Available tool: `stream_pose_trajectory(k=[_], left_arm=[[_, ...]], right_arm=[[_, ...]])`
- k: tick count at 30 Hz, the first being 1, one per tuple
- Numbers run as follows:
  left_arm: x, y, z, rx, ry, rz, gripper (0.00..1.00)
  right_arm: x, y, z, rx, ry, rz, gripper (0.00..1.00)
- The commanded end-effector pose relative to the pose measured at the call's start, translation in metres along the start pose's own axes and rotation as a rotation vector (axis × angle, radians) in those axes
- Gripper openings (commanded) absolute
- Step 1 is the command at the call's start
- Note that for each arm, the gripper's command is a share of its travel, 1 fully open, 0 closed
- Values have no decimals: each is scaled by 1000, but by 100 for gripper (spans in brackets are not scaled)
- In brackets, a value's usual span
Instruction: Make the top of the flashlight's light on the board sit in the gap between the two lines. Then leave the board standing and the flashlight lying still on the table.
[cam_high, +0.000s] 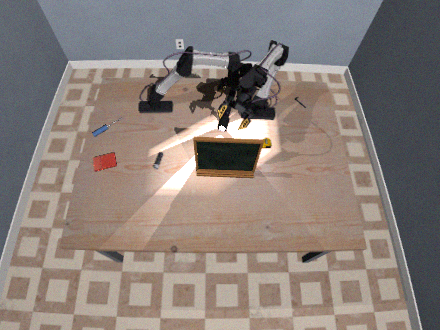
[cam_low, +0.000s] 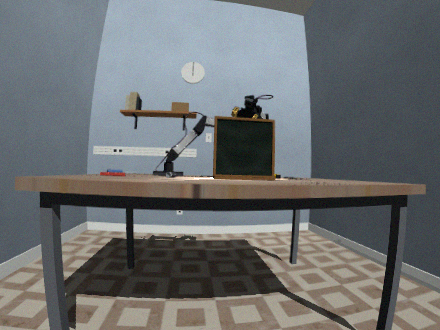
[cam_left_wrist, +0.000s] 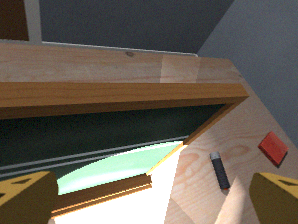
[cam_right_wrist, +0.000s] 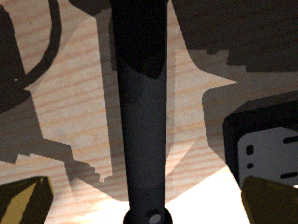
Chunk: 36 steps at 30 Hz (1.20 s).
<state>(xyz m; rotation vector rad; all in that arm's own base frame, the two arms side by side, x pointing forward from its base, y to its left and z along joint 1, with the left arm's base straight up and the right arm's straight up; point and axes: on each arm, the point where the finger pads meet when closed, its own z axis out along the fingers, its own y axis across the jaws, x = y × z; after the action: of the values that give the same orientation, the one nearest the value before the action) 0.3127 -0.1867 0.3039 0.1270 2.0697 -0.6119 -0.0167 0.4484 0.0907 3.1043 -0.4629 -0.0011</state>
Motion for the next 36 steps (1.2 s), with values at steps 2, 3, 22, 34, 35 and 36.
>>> stream_pose_trajectory(k=[2,3,22,34,35,36], left_arm=[[-28,19,-4,-28,-121,70,100],[-33,24,-5,-42,-141,78,100],[-113,107,-46,-282,-437,236,100],[-140,150,-77,-440,-539,319,100],[-140,150,-80,-443,-544,317,100],[-140,146,-84,-435,-550,316,100]], right_arm=[[5,-5,-20,62,-15,19,100],[4,-6,-23,71,-18,18,100],[2,-6,-27,80,-29,15,100],[3,-9,-4,33,-16,19,100],[3,-9,-4,33,-16,20,100],[2,-9,0,26,-14,16,100]])
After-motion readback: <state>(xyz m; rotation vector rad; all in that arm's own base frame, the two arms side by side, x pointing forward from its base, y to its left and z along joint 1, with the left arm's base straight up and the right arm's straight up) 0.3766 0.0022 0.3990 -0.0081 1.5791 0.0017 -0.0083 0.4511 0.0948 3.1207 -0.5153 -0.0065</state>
